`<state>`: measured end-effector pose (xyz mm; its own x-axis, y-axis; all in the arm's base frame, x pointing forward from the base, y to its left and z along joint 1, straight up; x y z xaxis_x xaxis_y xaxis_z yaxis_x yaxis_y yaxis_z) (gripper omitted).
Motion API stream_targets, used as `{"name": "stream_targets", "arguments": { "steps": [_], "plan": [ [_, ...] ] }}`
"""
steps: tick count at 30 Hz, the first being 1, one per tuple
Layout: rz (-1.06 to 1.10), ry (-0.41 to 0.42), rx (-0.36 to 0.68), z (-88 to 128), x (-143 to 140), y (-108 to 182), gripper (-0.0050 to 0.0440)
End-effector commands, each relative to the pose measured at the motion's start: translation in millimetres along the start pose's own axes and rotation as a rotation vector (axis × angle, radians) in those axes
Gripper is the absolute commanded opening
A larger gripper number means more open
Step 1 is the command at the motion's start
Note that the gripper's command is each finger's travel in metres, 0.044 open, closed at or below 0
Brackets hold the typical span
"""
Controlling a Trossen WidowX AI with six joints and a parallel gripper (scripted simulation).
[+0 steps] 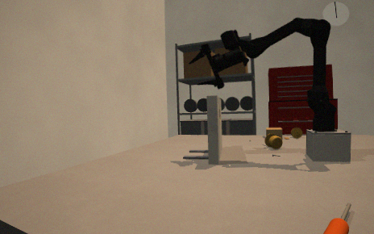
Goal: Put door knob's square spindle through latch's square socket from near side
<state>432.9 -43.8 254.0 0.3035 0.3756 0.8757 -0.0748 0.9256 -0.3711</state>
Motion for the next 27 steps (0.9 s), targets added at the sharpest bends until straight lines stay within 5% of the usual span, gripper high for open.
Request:
{"name": "stream_targets", "arguments": {
  "steps": [1,13,27],
  "plan": [
    [0.003,0.106,0.045,36,-28,3,0.044],
    [-0.169,0.424,0.184,131,-120,29,0.044],
    [-0.171,0.434,0.186,130,-120,29,0.044]
  ]
}}
Point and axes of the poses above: the point midway between the two fingers, 35 mm back from their tips, its own z axis back along the fingers, its own x axis across the jaws, y = z × x, the point moved 2 cm from there along z, back along the fingers, and after that the axes turned 11 degrees about z, right-handed, at the moved point
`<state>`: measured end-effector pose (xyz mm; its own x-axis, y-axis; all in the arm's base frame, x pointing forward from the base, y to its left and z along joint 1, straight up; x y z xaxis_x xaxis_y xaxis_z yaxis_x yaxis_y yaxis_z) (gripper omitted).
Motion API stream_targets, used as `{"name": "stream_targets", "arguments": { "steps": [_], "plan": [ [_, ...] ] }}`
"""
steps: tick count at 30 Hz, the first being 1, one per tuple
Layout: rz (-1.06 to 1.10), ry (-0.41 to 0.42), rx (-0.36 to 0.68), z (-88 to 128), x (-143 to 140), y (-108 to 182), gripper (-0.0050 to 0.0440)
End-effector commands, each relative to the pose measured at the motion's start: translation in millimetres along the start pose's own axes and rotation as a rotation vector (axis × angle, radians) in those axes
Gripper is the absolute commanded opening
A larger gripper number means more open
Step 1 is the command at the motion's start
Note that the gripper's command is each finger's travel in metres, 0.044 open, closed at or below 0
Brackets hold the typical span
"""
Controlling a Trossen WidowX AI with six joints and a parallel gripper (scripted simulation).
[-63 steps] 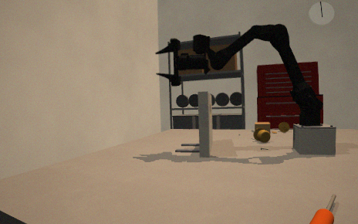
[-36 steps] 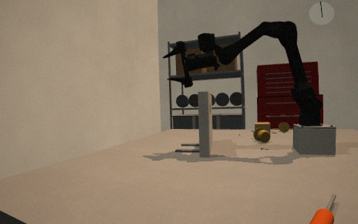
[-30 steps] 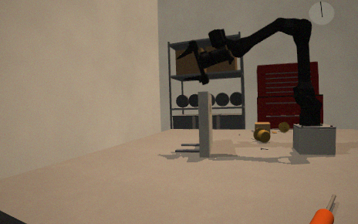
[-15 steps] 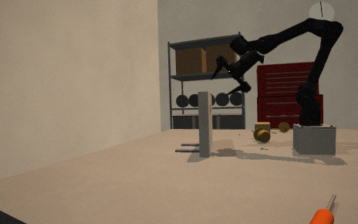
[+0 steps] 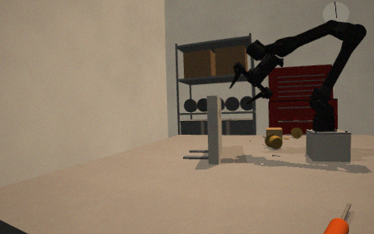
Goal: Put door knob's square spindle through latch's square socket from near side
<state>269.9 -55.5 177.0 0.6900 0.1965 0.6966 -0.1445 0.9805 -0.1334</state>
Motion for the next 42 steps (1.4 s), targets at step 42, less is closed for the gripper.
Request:
{"name": "stream_targets", "arguments": {
  "steps": [42],
  "plan": [
    [0.004,0.001,-0.003,-18,1,-1,0.044]
  ]
}}
Point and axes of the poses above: the point midway between the two fingers, 35 mm back from their tips, its own z axis back along the fingers, its own x axis across the jaws, y = z × x, the point moved 2 cm from there along z, back along the fingers, and after that the axes turned 11 degrees about z, right-handed, at the moved point
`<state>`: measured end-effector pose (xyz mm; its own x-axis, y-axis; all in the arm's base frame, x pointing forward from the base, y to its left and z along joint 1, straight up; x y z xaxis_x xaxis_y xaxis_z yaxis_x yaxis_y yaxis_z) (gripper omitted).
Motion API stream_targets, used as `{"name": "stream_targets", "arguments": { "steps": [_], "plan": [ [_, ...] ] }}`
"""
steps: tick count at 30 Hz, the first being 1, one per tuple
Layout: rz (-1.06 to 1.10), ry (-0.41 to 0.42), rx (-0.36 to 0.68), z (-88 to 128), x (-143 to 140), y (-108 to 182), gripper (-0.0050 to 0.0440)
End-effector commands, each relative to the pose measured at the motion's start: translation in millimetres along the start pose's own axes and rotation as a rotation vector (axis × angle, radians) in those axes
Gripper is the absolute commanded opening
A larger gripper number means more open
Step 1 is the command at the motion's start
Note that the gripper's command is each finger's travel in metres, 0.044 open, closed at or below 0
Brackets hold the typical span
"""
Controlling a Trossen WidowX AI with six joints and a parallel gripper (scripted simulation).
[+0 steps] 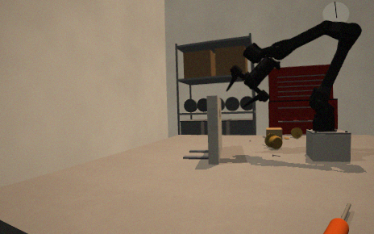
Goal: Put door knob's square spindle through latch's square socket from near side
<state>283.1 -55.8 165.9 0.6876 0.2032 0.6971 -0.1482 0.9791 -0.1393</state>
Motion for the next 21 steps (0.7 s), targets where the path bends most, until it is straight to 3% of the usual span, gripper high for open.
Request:
{"name": "stream_targets", "arguments": {
  "steps": [1,21],
  "plan": [
    [-0.003,0.003,-0.001,-3.2,-0.9,-0.1,0.044],
    [-0.003,0.003,-0.001,-11.3,-1.2,-0.1,0.044]
  ]
}}
Point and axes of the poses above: the point midway between the two fingers, 35 mm back from their tips, its own z axis back along the fingers, its own x axis across the jaws, y = z × x, the point moved 2 cm from there along z, back along the fingers, and after that the axes turned 11 degrees about z, right-handed, at the moved point
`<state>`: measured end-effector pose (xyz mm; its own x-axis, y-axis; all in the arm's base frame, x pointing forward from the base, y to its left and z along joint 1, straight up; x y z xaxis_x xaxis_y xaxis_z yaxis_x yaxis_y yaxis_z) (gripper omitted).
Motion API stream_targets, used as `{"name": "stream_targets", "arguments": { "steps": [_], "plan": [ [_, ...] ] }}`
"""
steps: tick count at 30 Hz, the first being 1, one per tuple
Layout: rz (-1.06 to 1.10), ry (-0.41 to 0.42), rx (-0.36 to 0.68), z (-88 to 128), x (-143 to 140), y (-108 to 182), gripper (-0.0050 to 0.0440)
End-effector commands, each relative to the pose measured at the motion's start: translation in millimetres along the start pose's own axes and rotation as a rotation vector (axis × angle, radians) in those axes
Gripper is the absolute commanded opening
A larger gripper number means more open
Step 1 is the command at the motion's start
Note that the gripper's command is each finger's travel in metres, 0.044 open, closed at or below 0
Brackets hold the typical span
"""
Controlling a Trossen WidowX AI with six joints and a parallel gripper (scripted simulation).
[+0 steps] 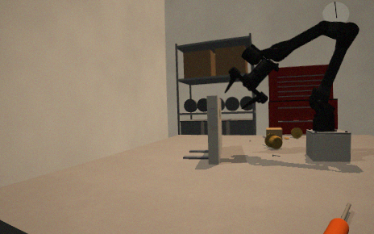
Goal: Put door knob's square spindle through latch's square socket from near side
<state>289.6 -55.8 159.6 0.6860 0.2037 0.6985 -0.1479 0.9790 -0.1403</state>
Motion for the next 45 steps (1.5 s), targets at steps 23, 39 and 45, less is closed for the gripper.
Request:
{"name": "stream_targets", "arguments": {
  "steps": [23,39,45],
  "plan": [
    [-0.004,0.005,0.0,-12,-2,0,0.044],
    [-0.004,0.005,0.0,-20,-2,0,0.044],
    [-0.004,0.005,0.0,-22,-2,0,0.044]
  ]
}}
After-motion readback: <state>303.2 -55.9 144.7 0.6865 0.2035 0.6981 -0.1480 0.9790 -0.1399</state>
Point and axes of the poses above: the point midway between the two fingers, 35 mm back from their tips, its own z axis back along the fingers, its own x axis across the jaws, y = z × x, the point moved 2 cm from there along z, back along the fingers, and after that the axes turned 11 degrees about z, right-handed, at the moved point
